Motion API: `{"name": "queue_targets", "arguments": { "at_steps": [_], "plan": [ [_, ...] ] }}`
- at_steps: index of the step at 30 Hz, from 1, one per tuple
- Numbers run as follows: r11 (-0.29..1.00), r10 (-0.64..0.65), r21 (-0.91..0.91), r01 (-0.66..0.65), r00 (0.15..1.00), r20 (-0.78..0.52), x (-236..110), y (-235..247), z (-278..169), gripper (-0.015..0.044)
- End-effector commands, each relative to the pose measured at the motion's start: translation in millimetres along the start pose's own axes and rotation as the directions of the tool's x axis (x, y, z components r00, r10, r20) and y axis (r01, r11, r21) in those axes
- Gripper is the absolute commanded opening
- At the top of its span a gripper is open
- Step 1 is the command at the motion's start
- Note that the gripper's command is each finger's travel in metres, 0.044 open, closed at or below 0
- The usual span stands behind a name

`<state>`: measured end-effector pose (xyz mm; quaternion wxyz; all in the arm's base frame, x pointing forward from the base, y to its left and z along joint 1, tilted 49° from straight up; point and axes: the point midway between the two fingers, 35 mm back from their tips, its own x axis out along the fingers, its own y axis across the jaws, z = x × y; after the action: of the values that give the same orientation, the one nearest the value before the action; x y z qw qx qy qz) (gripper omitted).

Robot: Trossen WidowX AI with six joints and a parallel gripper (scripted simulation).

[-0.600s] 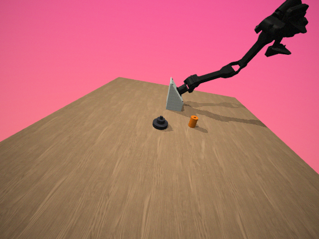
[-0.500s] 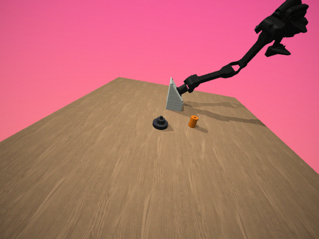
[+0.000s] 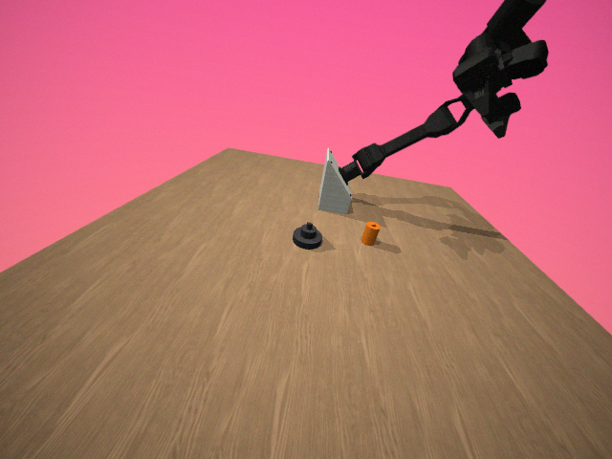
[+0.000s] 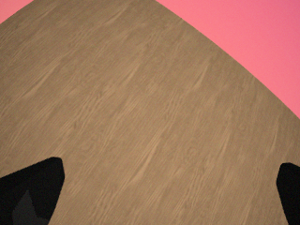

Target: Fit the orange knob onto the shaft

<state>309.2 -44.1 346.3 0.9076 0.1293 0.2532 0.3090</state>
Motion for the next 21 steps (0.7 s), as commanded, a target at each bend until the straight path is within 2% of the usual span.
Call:
{"name": "queue_targets", "arguments": {
  "at_steps": [1,6,12,15,21],
  "plan": [
    [0.979,0.070,0.202,-0.033,0.982,-0.177,43.8,-19.2,-54.5,0.0440],
    [0.915,0.176,0.403,-0.001,0.900,-0.399,84.3,-28.5,-133.7,0.0440],
    [0.825,0.328,0.556,0.103,0.713,-0.619,104.5,-16.9,-229.5,0.0440],
    [0.815,0.347,0.567,0.117,0.686,-0.639,105.0,-10.1,-237.4,0.0440],
    [0.815,0.347,0.567,0.117,0.686,-0.639,105.0,-10.1,-237.4,0.0440]
  ]
}}
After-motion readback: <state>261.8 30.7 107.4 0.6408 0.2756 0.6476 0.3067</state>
